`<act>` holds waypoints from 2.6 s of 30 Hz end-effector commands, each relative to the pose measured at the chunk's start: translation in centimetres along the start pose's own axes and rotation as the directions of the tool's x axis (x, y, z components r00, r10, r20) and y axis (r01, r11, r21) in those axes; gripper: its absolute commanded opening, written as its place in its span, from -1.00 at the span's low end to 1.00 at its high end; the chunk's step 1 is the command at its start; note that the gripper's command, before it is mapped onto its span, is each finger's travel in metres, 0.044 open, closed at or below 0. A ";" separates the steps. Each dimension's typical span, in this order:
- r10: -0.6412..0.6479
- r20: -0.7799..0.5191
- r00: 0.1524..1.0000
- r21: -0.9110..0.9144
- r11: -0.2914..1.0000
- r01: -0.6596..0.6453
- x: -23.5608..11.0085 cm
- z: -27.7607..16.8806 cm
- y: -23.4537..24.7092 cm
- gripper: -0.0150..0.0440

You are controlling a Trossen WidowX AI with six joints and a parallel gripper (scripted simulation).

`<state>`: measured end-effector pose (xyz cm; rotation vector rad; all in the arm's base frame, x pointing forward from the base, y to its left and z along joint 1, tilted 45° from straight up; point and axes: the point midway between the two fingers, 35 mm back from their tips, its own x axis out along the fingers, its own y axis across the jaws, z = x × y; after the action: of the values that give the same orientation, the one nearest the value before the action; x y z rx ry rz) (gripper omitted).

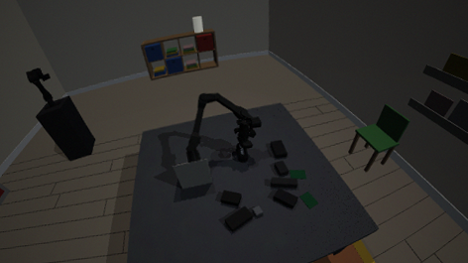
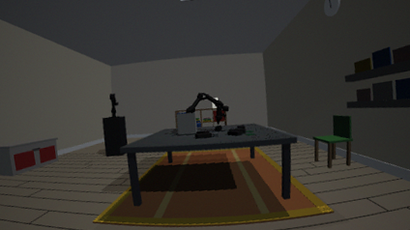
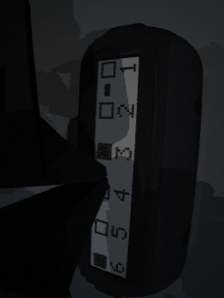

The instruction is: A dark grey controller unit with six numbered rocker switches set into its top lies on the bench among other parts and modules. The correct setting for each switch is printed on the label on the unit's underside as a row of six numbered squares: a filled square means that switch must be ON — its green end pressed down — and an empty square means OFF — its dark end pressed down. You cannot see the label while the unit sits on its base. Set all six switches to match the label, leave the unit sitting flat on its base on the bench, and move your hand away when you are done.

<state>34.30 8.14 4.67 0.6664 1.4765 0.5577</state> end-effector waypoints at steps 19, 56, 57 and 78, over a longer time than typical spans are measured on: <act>0.001 -0.121 0.993 0.968 0.222 0.118 -0.9 0.6 0.3 -0.49; 0.034 -0.281 0.959 -0.024 -0.999 0.029 -2.6 0.9 1.1 -0.49; 0.034 -0.281 0.959 -0.024 -0.999 0.029 -2.6 0.9 1.1 -0.49; 0.013 -0.229 0.973 0.549 -0.824 0.140 -2.4 0.9 1.6 0.58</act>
<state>35.34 7.35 7.26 2.1081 1.5231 -2.1940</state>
